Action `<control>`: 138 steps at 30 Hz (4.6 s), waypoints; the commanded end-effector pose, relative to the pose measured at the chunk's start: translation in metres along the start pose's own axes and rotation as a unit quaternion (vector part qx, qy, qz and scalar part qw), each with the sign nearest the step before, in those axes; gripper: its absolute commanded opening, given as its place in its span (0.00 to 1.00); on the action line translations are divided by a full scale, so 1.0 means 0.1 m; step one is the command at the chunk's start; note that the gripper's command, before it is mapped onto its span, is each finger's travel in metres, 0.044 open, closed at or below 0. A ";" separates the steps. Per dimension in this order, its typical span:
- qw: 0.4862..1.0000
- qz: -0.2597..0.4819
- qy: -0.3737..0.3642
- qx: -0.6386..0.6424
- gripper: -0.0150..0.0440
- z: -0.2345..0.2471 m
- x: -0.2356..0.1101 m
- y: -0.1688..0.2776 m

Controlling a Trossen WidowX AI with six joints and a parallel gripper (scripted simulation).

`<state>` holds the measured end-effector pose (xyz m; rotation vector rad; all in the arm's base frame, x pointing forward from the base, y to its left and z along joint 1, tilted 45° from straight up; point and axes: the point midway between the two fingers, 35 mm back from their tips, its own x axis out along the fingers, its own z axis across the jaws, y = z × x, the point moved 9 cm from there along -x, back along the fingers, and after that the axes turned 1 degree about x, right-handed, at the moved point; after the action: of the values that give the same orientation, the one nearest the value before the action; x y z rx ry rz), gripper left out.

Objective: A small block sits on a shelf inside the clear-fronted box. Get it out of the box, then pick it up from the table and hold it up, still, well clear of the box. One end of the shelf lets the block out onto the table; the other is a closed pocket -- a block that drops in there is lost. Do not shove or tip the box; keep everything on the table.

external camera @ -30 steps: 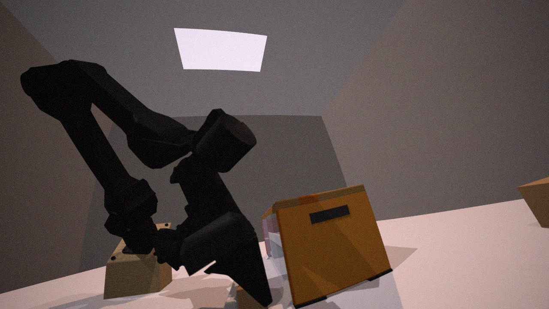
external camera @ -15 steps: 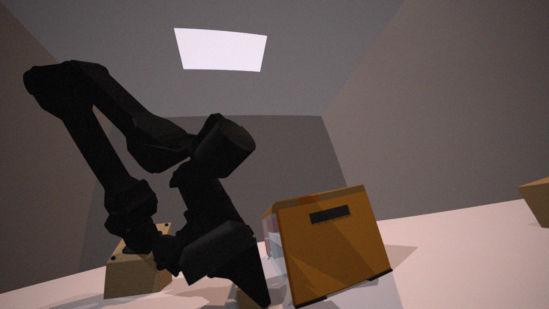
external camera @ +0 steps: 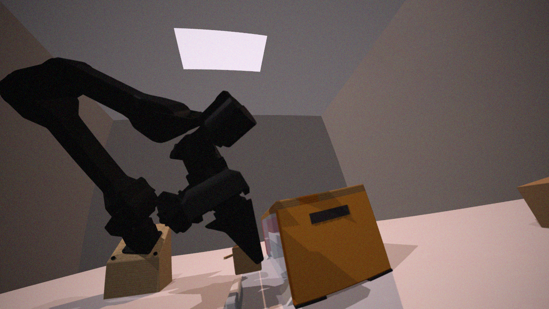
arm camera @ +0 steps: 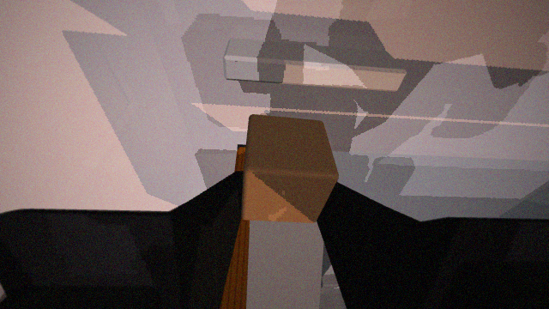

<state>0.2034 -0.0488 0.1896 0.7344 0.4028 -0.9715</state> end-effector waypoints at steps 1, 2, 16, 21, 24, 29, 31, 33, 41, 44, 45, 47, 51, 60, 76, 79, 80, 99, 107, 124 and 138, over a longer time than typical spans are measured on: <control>1.000 0.003 -0.005 0.005 0.25 0.03 -0.12 0.04; 1.000 0.003 -0.005 0.005 0.25 0.03 -0.12 0.04; 0.972 -0.009 0.004 -0.235 0.25 -0.07 -0.17 0.08; 0.942 -0.013 0.009 -0.337 0.25 -0.11 -0.19 0.09; 0.918 -0.015 0.011 -0.396 0.25 -0.13 -0.21 0.10; 0.871 -0.018 0.016 -0.491 0.25 -0.17 -0.23 0.11; 0.849 -0.019 0.018 -0.528 0.25 -0.19 -0.25 0.11; 0.826 -0.019 0.020 -0.563 0.25 -0.20 -0.26 0.12; 0.718 -0.021 0.026 -0.696 0.25 -0.26 -0.30 0.14; 0.671 -0.022 0.029 -0.740 0.25 -0.28 -0.32 0.14; 0.655 -0.022 0.029 -0.754 0.25 -0.29 -0.32 0.14; 0.622 -0.022 0.031 -0.782 0.25 -0.30 -0.34 0.15; 0.553 -0.022 0.034 -0.832 0.25 -0.33 -0.36 0.16; 0.382 -0.022 0.039 -0.923 0.25 -0.39 -0.42 0.17; 0.046 -0.022 0.046 -0.998 0.25 -0.49 -0.53 0.20; -0.019 -0.022 0.047 -0.999 0.25 -0.51 -0.55 0.20; -0.040 -0.022 0.047 -0.998 0.25 -0.51 -0.56 0.20; -0.437 -0.025 0.053 -0.898 0.25 -0.61 -0.70 0.22; -0.585 -0.028 0.057 -0.808 0.25 -0.66 -0.76 0.23; -0.837 -0.036 0.070 -0.541 0.25 -0.74 -0.90 0.25; -0.959 -0.043 0.087 -0.265 0.25 -0.80 -1.03 0.26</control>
<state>0.1732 0.0749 0.2044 1.2681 -0.1263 -1.0941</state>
